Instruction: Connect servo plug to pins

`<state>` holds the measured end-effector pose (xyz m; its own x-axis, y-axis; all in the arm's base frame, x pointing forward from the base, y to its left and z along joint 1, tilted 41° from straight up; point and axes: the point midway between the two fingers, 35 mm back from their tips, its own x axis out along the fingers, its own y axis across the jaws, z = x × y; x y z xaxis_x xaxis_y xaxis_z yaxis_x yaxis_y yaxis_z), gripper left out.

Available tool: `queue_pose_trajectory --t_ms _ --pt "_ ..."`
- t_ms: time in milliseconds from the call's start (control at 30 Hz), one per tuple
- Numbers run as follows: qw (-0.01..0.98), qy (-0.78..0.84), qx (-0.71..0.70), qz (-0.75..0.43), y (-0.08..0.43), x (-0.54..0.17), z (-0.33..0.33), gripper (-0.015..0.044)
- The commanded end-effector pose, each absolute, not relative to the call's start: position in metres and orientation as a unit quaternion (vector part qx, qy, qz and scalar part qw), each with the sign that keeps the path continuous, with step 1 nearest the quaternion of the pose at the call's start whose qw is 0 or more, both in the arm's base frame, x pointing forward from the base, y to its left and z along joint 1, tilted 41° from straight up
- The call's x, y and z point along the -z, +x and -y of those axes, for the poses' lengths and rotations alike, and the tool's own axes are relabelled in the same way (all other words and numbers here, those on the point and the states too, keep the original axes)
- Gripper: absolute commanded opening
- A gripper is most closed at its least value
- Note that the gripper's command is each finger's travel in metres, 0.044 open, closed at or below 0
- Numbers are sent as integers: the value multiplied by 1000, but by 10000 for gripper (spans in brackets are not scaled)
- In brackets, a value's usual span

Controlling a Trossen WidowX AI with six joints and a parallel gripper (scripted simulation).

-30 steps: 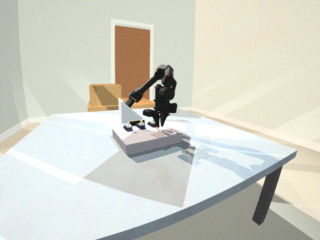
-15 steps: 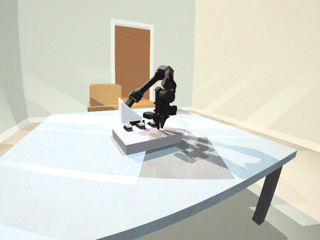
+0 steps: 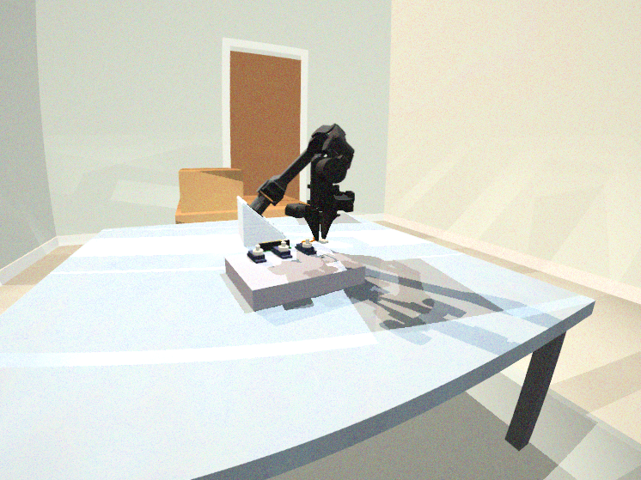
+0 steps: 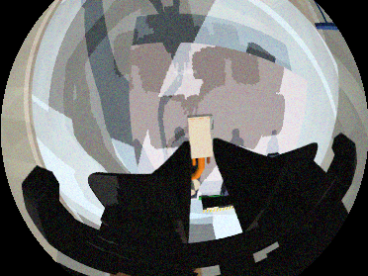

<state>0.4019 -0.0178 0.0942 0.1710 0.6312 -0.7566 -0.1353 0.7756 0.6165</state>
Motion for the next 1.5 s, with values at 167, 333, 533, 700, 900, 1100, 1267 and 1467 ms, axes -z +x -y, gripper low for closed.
queue_pose_trajectory --t_ms 167,333,533,700,900,1100,1267,1467 --pt "736 210 -260 -589 388 -98 26 0" --pt "734 213 -255 -592 369 -93 34 0" --pt "733 217 -249 -595 345 -86 42 0" --pt "731 221 -244 -598 324 -81 47 0" --pt "729 226 -239 -600 298 -74 50 0" --pt "727 232 -235 -603 273 -67 51 0" --pt "725 237 -232 -604 251 -61 49 0" --pt "722 243 -229 -606 226 -54 46 0"
